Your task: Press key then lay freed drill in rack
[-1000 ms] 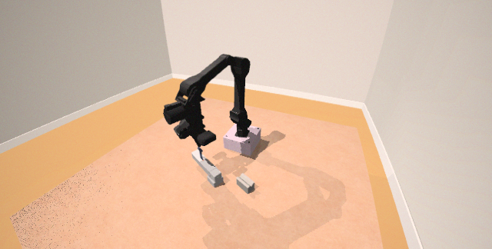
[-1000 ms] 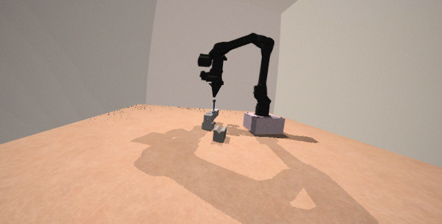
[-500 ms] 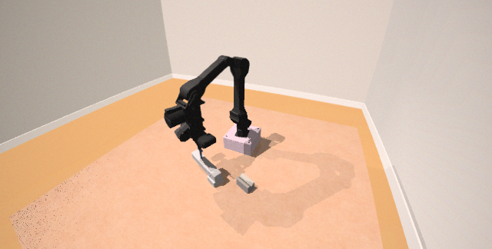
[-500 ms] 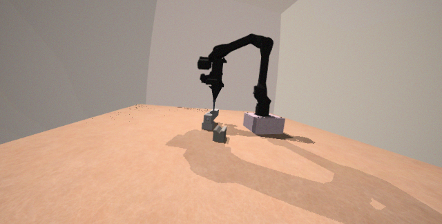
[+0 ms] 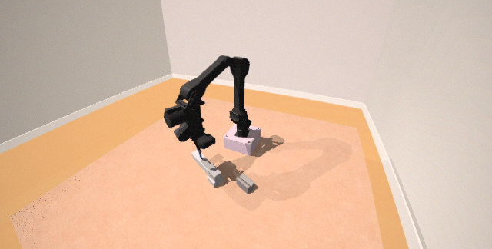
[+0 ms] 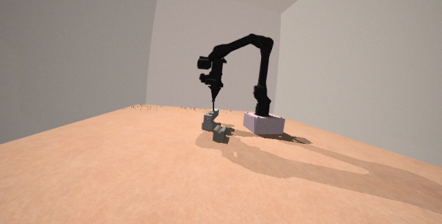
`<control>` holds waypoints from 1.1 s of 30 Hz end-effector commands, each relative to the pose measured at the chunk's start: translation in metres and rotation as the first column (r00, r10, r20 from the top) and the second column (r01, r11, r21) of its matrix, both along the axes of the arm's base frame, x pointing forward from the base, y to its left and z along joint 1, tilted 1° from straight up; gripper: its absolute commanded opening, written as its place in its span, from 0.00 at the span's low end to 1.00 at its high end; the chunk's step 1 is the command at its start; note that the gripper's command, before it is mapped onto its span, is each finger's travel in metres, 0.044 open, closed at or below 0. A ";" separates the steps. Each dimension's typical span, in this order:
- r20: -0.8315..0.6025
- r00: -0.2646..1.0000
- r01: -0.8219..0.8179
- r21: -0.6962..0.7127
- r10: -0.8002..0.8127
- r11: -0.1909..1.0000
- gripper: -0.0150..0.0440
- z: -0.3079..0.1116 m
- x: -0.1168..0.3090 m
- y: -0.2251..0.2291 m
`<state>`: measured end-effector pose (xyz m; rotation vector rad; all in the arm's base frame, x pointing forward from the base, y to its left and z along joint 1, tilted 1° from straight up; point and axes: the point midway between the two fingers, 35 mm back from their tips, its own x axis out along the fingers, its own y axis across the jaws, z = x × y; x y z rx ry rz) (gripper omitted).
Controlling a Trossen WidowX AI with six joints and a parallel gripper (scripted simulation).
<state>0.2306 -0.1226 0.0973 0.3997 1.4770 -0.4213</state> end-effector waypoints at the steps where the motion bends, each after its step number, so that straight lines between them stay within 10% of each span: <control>1: -0.014 1.000 0.006 0.006 -0.005 1.000 0.25 -0.007 -0.001 0.001; 33: -0.014 1.000 0.006 0.007 -0.005 1.000 0.25 -0.018 -0.007 0.004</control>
